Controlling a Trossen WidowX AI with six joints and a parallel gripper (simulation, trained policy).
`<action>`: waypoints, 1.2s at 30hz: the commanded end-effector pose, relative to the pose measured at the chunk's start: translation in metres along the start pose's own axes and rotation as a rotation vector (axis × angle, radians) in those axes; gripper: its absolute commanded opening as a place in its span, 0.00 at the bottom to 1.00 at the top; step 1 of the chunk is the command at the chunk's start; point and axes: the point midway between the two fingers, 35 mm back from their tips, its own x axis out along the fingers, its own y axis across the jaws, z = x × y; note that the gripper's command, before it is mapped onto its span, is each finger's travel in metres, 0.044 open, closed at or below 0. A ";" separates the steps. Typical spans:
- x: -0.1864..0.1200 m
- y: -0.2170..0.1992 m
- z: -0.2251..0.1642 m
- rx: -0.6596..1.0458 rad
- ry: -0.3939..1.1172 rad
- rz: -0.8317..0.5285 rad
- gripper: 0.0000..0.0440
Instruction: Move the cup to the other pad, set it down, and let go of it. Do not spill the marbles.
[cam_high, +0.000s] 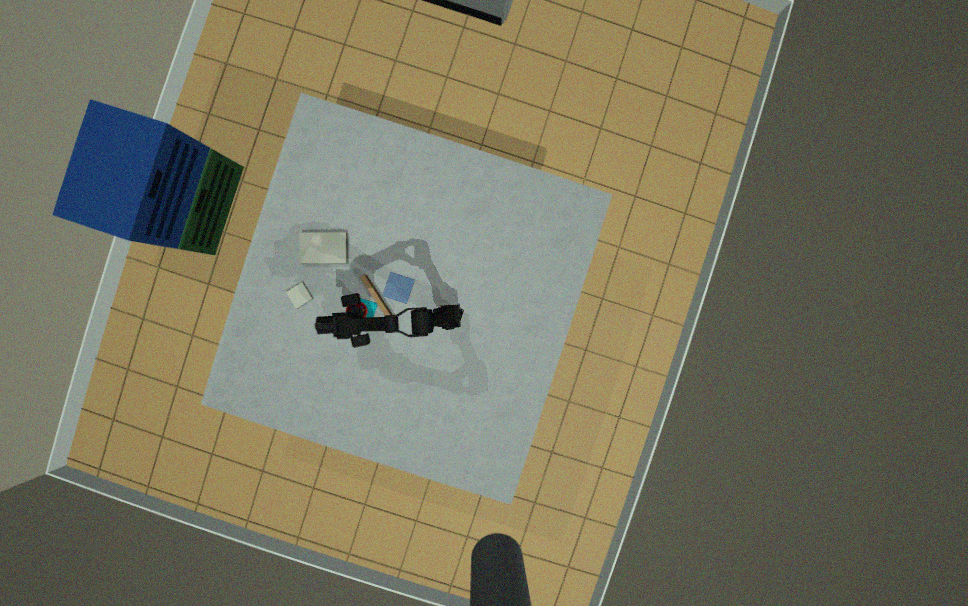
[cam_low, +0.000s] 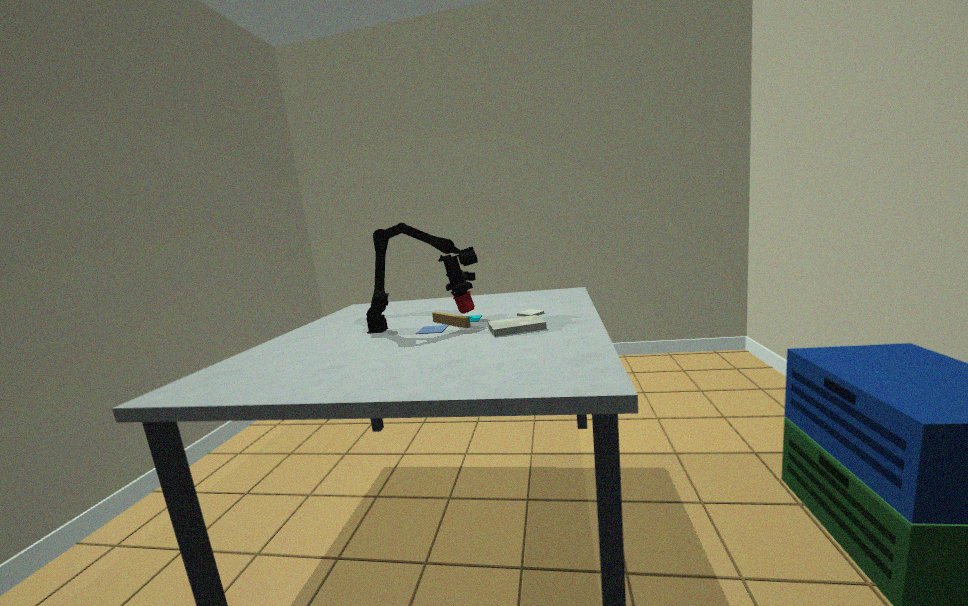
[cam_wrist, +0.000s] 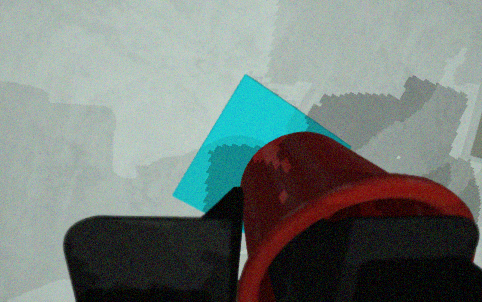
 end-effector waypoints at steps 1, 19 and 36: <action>0.011 0.002 -0.002 0.002 0.005 -0.010 0.03; 0.012 0.001 0.006 0.016 -0.083 0.001 0.24; -0.025 0.003 -0.003 0.039 -0.158 0.037 0.38</action>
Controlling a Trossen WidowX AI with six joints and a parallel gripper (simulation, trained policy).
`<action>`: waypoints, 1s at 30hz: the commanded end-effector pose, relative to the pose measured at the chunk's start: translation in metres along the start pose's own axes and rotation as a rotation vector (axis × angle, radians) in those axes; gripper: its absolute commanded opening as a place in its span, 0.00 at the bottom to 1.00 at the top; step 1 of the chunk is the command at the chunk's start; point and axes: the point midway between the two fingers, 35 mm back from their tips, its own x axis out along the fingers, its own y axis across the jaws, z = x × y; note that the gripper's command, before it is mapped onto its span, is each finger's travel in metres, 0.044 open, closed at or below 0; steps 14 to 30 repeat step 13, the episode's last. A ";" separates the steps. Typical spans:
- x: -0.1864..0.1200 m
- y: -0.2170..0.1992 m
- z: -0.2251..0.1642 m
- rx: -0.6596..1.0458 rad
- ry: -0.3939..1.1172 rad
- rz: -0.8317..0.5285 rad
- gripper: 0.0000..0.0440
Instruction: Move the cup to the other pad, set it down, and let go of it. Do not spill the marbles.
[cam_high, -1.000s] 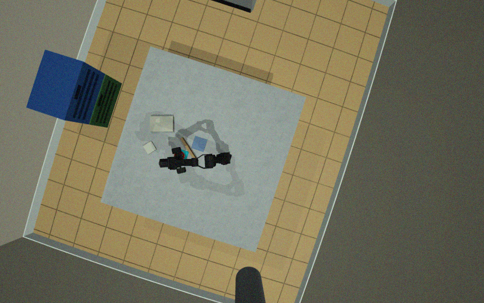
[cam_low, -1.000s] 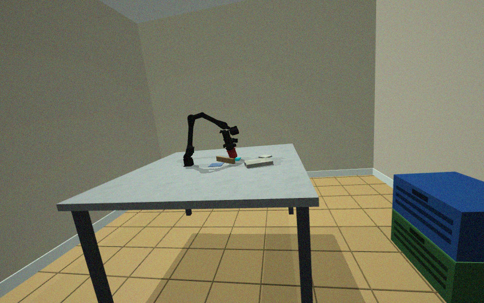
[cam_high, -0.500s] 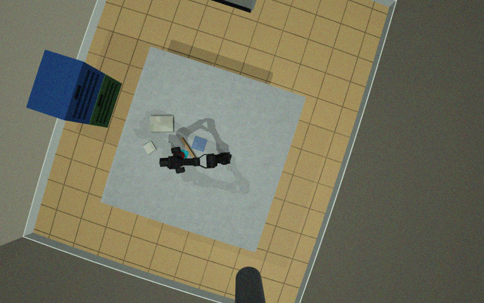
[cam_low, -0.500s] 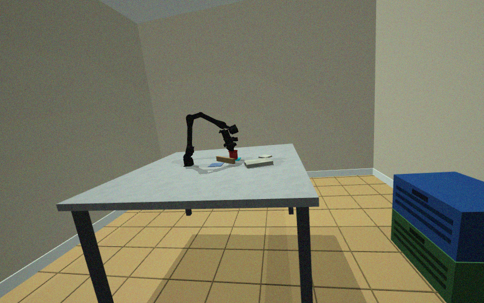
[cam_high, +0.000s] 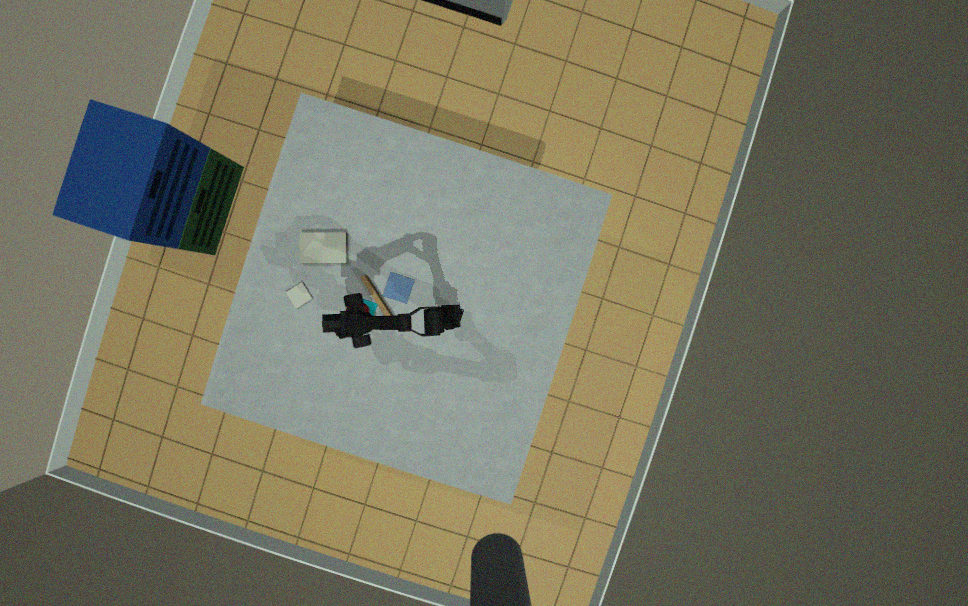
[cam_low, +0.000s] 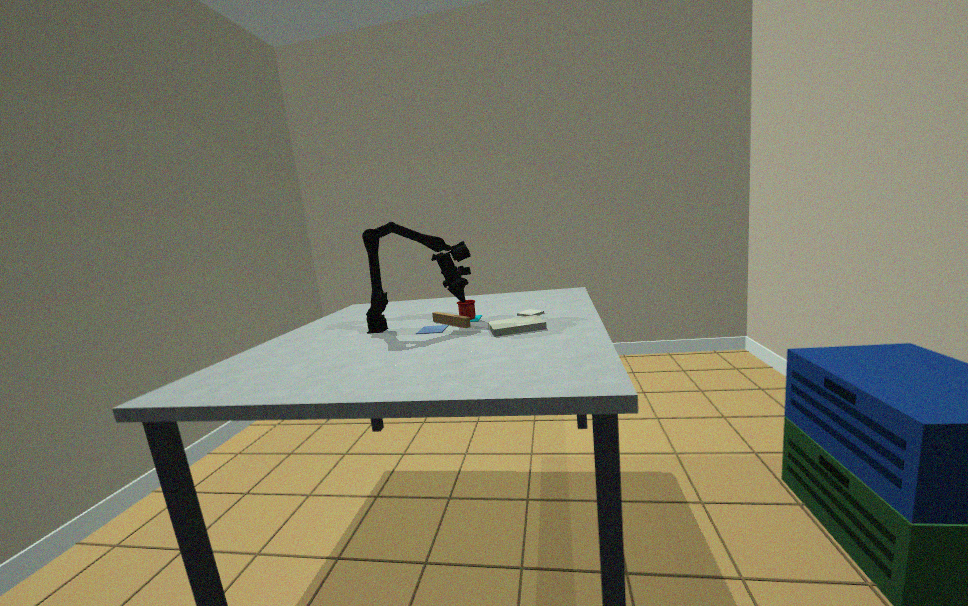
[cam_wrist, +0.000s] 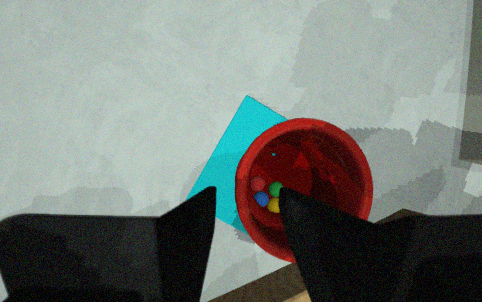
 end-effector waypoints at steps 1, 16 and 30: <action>-0.009 0.001 0.000 0.010 -0.020 0.008 0.39; -0.042 -0.005 0.012 0.035 -0.115 -0.001 0.73; -0.042 -0.005 0.012 0.035 -0.115 -0.001 0.73</action>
